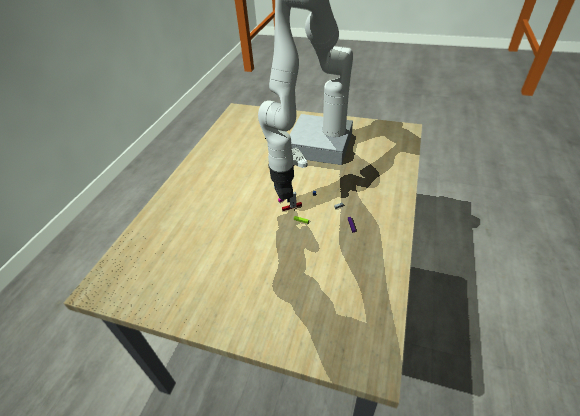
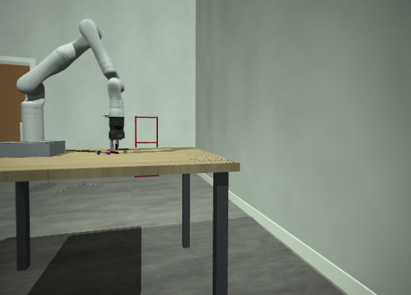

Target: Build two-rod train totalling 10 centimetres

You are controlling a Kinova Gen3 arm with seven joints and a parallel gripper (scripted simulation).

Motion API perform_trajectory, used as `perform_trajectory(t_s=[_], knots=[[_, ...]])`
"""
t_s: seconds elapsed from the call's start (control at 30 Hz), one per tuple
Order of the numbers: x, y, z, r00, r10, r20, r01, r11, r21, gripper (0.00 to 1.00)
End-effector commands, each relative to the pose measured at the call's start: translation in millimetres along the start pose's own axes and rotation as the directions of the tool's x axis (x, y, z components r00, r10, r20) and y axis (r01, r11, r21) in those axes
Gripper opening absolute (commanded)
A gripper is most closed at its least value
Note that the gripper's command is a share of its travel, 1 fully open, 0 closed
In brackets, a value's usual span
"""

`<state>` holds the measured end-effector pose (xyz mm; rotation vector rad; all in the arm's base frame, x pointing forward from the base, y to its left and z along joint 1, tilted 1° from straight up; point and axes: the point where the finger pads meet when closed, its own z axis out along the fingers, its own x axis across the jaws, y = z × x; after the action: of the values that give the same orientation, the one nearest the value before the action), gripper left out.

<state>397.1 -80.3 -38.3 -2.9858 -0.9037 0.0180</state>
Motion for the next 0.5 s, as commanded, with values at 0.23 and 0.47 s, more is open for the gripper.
perform_trajectory(t_s=[0.23,0.47], knots=[[-0.5,-0.7,-0.1,1.0,-0.007,0.001,0.007,1.0,0.003,0.54],[-1.9,-1.8,0.2,1.0,-0.007,0.002,0.007,1.0,0.005,0.54]])
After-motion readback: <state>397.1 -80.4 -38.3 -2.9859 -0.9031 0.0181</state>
